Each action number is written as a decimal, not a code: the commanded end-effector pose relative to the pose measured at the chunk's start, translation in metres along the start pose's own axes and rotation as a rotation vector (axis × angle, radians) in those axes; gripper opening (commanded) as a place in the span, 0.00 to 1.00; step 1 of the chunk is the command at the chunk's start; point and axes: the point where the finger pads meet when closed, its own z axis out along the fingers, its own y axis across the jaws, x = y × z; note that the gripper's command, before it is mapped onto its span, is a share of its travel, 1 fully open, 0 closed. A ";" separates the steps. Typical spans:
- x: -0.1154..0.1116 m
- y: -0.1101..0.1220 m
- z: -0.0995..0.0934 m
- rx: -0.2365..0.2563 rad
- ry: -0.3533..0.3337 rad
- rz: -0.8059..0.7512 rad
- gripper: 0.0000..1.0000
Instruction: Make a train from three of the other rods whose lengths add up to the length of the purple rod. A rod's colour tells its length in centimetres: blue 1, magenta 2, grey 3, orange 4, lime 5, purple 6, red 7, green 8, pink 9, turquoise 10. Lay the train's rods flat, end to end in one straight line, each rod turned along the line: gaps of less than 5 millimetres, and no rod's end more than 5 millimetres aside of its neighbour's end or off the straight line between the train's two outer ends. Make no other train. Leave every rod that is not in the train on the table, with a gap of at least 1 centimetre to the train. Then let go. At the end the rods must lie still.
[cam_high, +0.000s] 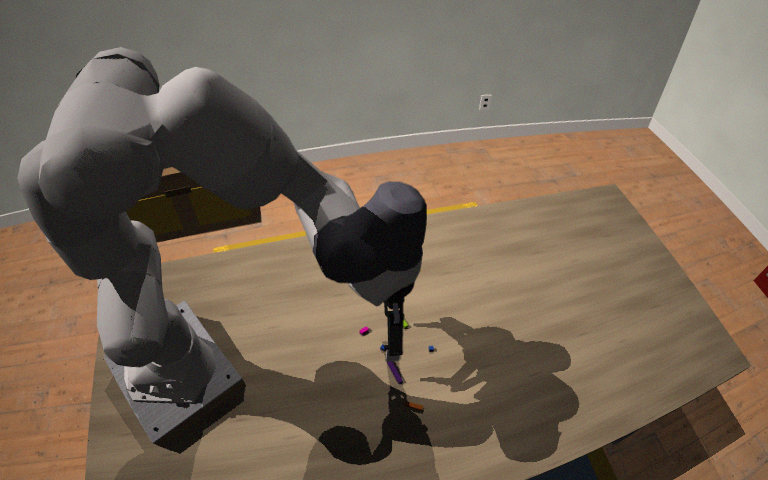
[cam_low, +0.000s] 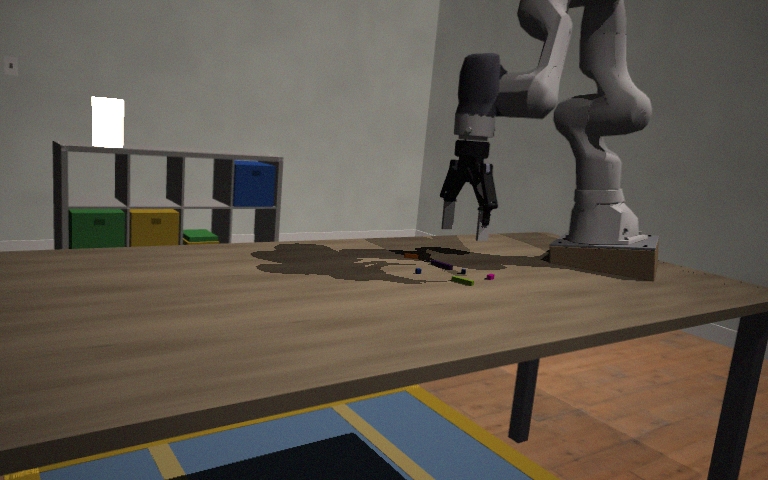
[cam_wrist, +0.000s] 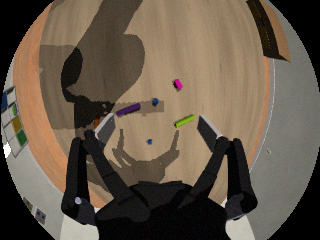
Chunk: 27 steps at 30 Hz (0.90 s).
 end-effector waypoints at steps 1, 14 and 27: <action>0.001 0.001 -0.001 0.021 -0.012 0.166 1.00; 0.005 0.001 -0.001 0.022 -0.015 0.362 1.00; 0.010 0.001 -0.002 0.022 -0.018 0.554 1.00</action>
